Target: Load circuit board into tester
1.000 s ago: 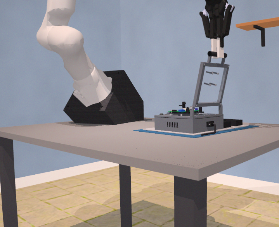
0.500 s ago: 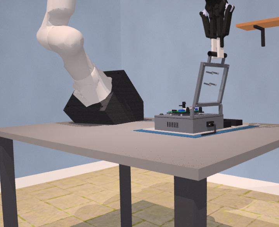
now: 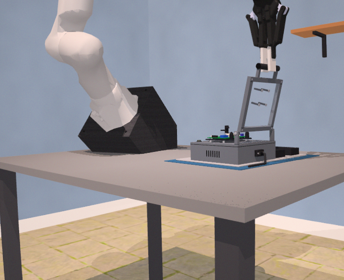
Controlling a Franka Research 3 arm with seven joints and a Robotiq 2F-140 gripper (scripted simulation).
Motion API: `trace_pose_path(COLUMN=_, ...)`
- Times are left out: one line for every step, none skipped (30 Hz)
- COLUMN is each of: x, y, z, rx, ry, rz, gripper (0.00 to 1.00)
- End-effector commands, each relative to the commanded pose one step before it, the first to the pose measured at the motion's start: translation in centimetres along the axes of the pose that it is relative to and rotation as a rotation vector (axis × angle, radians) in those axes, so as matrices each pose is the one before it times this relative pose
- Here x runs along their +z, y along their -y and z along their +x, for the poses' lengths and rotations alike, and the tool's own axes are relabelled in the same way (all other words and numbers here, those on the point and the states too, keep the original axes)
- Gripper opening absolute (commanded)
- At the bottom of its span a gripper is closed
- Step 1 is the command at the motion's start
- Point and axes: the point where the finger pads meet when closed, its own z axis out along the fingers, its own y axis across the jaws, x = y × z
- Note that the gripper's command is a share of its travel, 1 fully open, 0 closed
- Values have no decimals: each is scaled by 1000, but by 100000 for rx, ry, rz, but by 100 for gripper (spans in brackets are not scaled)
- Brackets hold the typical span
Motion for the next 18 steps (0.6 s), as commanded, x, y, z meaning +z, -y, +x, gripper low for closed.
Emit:
trace_pose_path(x=114, y=-61, z=17, rx=-105, ry=-149, rz=118, gripper=0)
trace_pose_path(x=-4, y=-17, z=0, rx=0, ry=0, rz=0, gripper=0)
trace_pose_path(x=0, y=0, z=0, rx=0, ry=0, rz=0, gripper=0)
trace_pose_path(x=0, y=0, z=0, rx=0, ry=0, rz=0, gripper=0)
trace_pose_path(x=-4, y=-18, z=0, rx=0, ry=0, rz=0, gripper=0)
trace_pose_path(x=-5, y=-19, z=0, rx=0, ry=0, rz=0, gripper=0)
trace_pose_path(x=-5, y=-20, z=0, rx=0, ry=0, rz=0, gripper=0)
trace_pose_path(x=-5, y=-22, z=0, rx=0, ry=0, rz=0, gripper=0)
trace_pose_path(x=-5, y=-23, z=0, rx=0, ry=0, rz=0, gripper=0)
trace_pose_path(x=-6, y=-25, z=0, rx=0, ry=1, rz=0, gripper=0)
trace_pose_path(x=-6, y=-26, z=0, rx=0, ry=1, rz=0, gripper=0)
trace_pose_path(x=-6, y=-27, z=0, rx=0, ry=0, rz=0, gripper=0)
trace_pose_path(x=-7, y=-29, z=0, rx=0, ry=0, rz=0, gripper=0)
trace_pose_path(x=-7, y=-30, z=0, rx=0, ry=0, rz=0, gripper=0)
trace_pose_path(x=-7, y=-32, z=0, rx=0, ry=0, rz=0, gripper=0)
trace_pose_path(x=-8, y=-33, z=0, rx=0, ry=0, rz=0, gripper=0)
trace_pose_path(x=-8, y=-35, z=0, rx=0, ry=0, rz=0, gripper=0)
trace_pose_path(x=-8, y=-36, z=0, rx=0, ry=0, rz=0, gripper=0)
